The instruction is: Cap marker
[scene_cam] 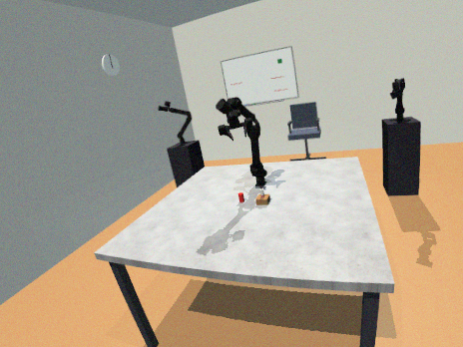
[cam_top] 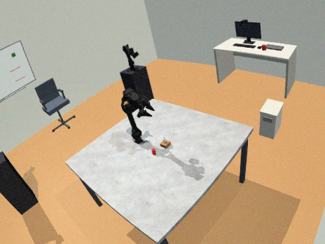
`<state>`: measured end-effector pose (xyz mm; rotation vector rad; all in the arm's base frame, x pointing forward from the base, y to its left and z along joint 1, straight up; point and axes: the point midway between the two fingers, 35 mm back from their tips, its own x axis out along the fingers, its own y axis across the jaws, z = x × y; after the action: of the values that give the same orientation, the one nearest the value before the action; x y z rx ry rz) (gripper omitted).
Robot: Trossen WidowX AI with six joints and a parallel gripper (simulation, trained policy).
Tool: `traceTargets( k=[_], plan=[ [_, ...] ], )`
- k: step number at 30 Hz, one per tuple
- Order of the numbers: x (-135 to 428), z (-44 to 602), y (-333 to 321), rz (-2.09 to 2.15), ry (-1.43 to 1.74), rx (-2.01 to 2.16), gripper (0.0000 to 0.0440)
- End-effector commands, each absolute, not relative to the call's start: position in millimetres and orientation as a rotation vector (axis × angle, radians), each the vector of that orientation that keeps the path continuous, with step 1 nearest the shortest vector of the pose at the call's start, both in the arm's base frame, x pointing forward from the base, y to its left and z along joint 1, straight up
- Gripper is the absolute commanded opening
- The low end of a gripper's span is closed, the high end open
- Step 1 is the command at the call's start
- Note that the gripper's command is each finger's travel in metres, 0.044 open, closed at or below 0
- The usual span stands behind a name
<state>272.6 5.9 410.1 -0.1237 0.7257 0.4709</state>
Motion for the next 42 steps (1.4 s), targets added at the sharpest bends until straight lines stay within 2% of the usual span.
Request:
traceTargets(
  k=[1, 42],
  plan=[
    [276.9, 400.9, 1.4, 0.468, 0.756, -0.128, 0.0324],
    [304.3, 310.9, -42.1, 0.422, 1.067, -0.178, 0.0321]
  ],
)
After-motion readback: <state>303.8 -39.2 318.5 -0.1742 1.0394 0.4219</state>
